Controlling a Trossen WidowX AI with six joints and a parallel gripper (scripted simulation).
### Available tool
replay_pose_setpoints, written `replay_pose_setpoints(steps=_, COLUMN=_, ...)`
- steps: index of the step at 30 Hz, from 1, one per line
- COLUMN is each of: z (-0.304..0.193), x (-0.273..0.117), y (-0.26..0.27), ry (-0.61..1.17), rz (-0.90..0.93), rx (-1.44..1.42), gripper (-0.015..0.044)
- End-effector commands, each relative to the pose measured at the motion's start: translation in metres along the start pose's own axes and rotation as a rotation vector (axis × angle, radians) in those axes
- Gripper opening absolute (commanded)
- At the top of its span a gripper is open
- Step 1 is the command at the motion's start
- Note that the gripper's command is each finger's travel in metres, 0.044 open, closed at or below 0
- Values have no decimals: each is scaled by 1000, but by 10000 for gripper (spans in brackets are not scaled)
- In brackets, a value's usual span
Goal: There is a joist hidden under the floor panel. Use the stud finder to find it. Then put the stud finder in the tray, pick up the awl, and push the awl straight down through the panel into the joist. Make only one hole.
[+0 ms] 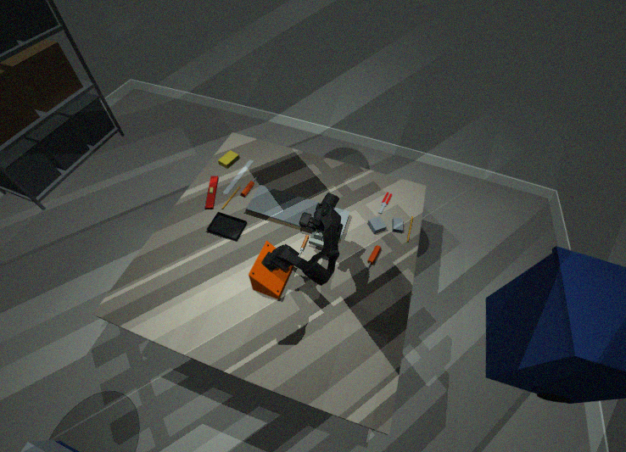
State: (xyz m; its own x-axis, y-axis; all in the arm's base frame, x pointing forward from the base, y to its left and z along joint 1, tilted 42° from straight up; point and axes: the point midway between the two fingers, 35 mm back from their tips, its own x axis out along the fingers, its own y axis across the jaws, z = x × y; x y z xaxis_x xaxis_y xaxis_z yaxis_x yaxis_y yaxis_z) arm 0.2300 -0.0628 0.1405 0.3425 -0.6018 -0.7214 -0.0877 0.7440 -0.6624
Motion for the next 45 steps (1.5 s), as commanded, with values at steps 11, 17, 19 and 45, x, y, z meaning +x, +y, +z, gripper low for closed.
replay_pose_setpoints(steps=11, z=66, x=4, y=-21, ry=-10, rz=-3, rx=1, gripper=0)
replay_pose_setpoints(steps=17, z=92, x=10, y=-28, ry=-11, rz=-4, rx=1, gripper=0)
replay_pose_setpoints(steps=19, z=101, x=13, y=-30, ry=-12, rz=-4, rx=1, gripper=0)
replay_pose_setpoints(steps=45, z=133, x=49, y=-38, ry=-14, rz=-5, rx=1, gripper=0)
